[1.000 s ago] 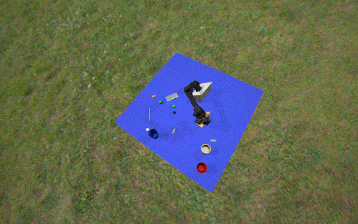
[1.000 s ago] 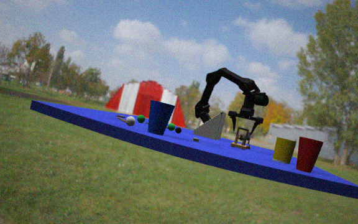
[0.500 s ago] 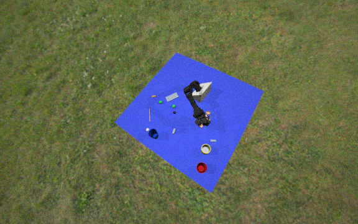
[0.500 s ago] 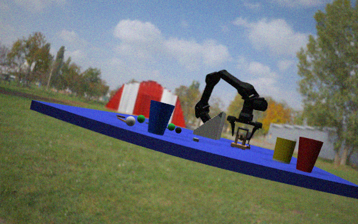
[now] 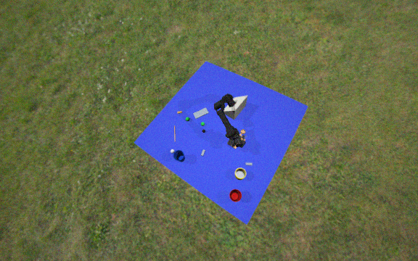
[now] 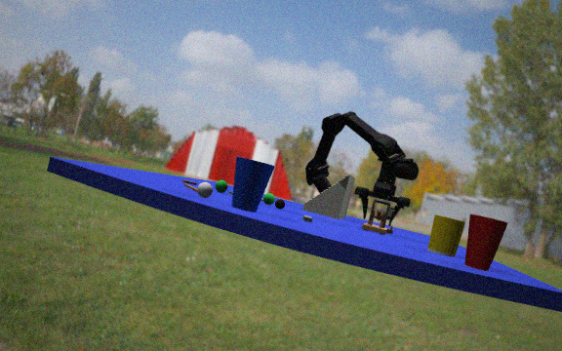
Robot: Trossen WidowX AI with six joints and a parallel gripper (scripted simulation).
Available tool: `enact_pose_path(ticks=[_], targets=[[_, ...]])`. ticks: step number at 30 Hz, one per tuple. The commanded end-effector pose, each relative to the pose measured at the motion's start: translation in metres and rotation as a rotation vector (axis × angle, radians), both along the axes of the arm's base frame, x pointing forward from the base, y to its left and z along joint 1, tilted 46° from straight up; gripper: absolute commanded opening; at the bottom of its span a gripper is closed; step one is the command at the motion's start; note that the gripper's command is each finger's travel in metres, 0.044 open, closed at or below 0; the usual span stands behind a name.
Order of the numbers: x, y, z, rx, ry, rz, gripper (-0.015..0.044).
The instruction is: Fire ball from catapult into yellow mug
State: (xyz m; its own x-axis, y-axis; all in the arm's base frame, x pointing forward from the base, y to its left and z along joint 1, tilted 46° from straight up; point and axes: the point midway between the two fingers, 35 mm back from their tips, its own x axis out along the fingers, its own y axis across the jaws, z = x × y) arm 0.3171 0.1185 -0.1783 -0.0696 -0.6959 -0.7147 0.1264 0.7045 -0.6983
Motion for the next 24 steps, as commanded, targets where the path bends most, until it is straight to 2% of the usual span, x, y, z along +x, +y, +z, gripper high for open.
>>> enact_pose_path(ticks=[1,9,14,18,24], targets=[[0.000,0.001,0.000,0.001,-0.001,0.000,0.0335],[0.000,0.001,0.000,0.001,-0.001,0.000,0.0125],[0.000,0.001,0.000,0.001,-0.001,0.000,0.0092],[0.003,0.028,0.027,0.002,0.001,0.001,0.0000],[0.003,0.036,0.036,0.002,0.005,0.005,0.0000]])
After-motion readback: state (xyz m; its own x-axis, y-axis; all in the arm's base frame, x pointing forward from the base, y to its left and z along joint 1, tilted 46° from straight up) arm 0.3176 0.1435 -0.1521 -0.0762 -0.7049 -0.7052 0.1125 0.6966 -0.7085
